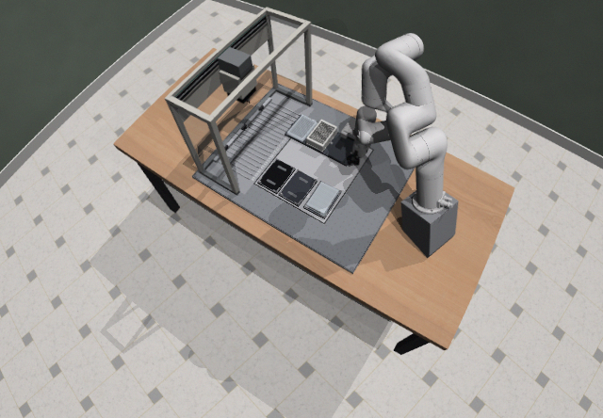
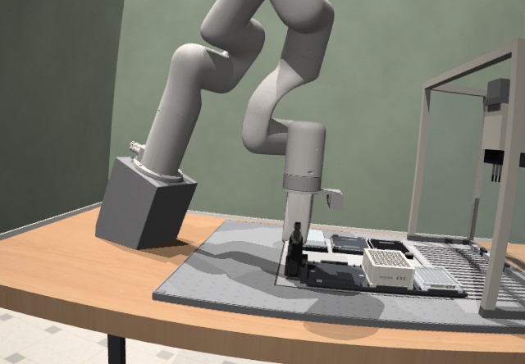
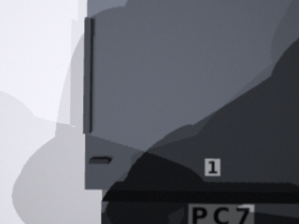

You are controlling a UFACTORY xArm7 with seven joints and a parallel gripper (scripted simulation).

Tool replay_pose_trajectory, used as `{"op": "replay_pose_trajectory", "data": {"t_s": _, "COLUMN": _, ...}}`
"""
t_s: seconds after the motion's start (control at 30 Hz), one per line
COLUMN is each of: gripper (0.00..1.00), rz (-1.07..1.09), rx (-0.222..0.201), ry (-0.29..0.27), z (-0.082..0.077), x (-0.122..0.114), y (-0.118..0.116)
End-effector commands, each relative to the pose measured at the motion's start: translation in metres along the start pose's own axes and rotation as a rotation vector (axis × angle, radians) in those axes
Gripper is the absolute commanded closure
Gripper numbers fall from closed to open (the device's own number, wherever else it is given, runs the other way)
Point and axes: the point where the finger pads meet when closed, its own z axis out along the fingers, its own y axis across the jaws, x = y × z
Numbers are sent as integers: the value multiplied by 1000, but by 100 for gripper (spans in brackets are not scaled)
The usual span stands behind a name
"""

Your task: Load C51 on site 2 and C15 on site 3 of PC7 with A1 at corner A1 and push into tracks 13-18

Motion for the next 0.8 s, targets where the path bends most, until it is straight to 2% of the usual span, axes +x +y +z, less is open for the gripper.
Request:
{"op": "replay_pose_trajectory", "data": {"t_s": 0.0, "gripper": 18, "rz": -1, "rx": -2, "ry": 3, "z": -1, "x": 6, "y": 0}}
{"op": "replay_pose_trajectory", "data": {"t_s": 0.77, "gripper": 18, "rz": -1, "rx": -2, "ry": 3, "z": -1, "x": 27, "y": 0}}
